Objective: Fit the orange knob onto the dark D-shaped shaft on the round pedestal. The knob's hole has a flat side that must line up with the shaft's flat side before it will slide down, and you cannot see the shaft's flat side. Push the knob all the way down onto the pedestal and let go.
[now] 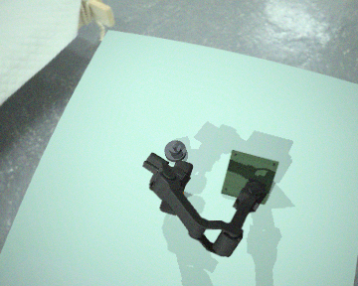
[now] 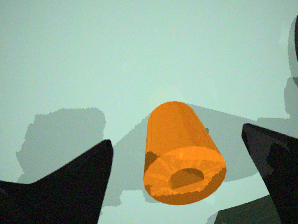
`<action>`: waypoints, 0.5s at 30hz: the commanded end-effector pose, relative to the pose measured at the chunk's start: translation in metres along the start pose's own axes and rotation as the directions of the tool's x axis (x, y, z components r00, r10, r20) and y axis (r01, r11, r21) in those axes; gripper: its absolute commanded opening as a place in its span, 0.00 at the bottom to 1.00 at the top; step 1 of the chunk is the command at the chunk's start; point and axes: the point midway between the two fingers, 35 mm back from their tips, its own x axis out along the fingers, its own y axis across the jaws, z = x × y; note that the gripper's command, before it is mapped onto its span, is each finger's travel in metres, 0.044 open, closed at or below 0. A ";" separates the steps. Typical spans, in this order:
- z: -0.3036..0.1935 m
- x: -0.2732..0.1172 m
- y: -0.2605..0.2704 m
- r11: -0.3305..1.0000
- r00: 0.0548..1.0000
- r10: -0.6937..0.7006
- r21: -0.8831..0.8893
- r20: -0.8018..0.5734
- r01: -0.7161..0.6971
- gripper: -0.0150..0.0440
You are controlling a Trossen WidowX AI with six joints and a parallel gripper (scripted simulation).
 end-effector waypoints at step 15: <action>-0.004 0.019 0.001 1.000 1.000 0.009 0.006 -0.005 -0.009 0.78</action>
